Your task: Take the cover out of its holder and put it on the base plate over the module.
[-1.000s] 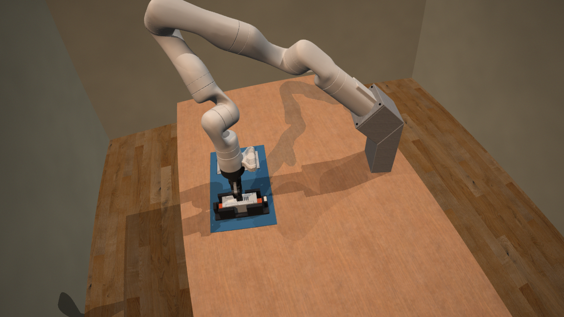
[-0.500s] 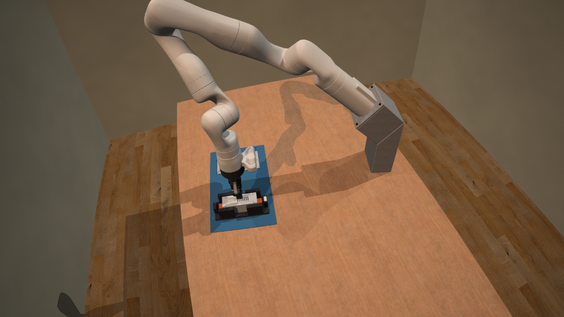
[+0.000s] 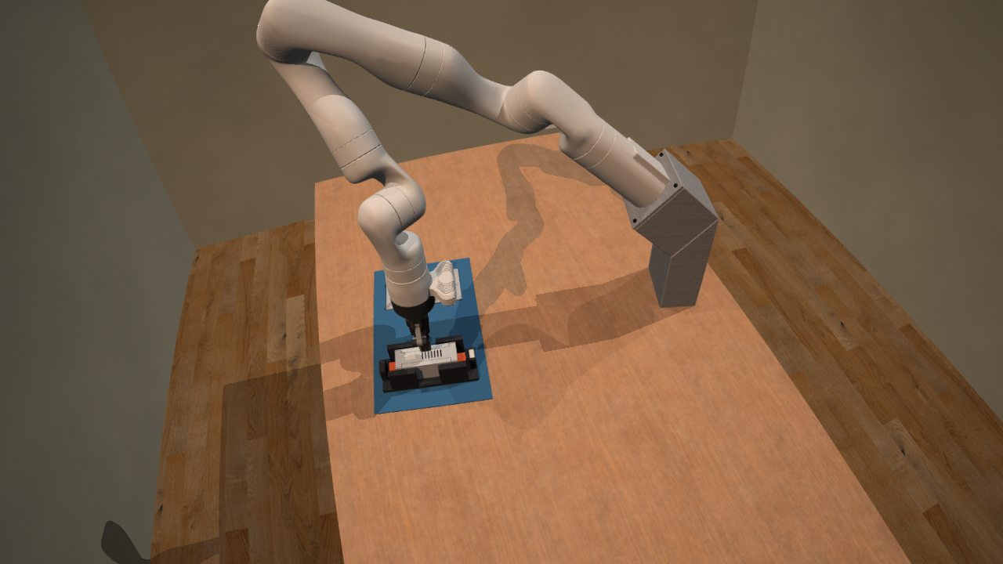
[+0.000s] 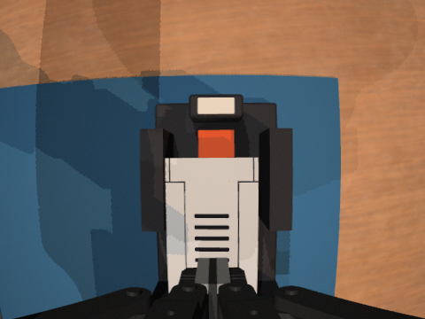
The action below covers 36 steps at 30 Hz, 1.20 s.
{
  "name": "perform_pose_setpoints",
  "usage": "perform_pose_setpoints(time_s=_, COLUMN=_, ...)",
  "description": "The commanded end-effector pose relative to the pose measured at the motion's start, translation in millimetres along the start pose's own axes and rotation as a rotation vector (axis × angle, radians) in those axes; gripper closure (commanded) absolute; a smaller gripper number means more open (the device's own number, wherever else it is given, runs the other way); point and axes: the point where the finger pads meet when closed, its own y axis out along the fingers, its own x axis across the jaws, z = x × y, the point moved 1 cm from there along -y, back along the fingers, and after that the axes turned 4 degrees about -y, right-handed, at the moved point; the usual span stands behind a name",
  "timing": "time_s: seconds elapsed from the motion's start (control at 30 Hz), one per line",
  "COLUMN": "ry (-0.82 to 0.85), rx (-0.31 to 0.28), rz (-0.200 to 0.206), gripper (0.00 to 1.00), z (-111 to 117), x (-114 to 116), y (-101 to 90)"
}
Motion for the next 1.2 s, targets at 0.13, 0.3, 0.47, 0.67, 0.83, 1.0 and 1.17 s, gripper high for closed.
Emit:
perform_pose_setpoints(time_s=0.13, ry=0.0, rx=-0.001, rz=-0.001, gripper=1.0, z=-0.2, x=0.3, y=-0.3)
perform_pose_setpoints(time_s=0.3, ry=0.0, rx=-0.001, rz=-0.001, gripper=1.0, z=-0.2, x=0.3, y=-0.3)
perform_pose_setpoints(time_s=0.47, ry=0.0, rx=-0.001, rz=-0.001, gripper=1.0, z=-0.2, x=0.3, y=-0.3)
perform_pose_setpoints(time_s=0.67, ry=0.0, rx=-0.001, rz=-0.001, gripper=1.0, z=-0.2, x=0.3, y=-0.3)
perform_pose_setpoints(time_s=0.83, ry=0.0, rx=-0.001, rz=-0.001, gripper=0.0, z=-0.2, x=0.3, y=-0.3)
perform_pose_setpoints(time_s=1.0, ry=0.0, rx=-0.001, rz=-0.001, gripper=0.0, z=-0.2, x=0.3, y=-0.3)
perform_pose_setpoints(time_s=1.17, ry=0.0, rx=-0.001, rz=-0.001, gripper=0.0, z=-0.2, x=0.3, y=-0.3)
